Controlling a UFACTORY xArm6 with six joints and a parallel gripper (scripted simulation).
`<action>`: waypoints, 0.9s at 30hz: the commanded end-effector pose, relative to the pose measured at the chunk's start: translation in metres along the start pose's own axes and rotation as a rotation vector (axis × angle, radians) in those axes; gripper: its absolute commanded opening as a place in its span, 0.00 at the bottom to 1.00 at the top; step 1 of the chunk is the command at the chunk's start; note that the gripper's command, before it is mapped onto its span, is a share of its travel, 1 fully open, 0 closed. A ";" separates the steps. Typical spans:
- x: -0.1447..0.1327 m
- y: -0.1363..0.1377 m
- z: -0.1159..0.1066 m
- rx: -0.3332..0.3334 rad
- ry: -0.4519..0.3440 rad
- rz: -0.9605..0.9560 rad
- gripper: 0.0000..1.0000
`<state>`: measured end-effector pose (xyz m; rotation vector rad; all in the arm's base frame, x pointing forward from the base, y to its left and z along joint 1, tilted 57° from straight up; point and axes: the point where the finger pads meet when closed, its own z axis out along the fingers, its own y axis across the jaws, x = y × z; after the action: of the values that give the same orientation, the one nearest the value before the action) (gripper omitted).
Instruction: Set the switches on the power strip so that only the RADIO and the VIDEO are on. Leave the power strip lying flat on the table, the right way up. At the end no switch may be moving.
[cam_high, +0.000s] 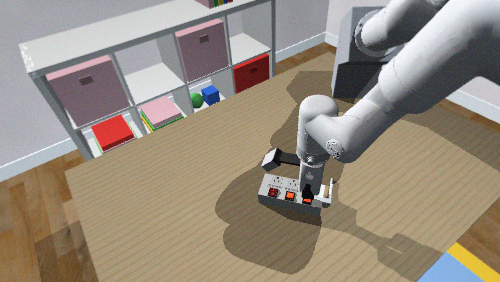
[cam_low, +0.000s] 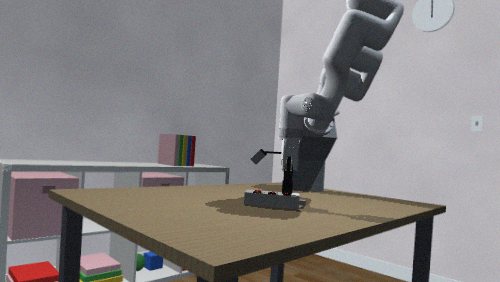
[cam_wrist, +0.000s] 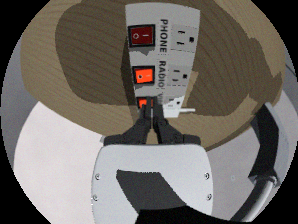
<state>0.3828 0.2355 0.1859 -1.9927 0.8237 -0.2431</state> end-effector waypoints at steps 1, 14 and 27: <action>0.000 -0.001 0.000 0.002 -0.001 -0.001 0.00; 0.000 -0.001 -0.027 0.002 -0.001 -0.001 0.00; 0.000 -0.001 -0.039 0.002 -0.001 -0.001 0.00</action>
<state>0.3649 0.2096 0.2072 -1.9912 0.8221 -0.2432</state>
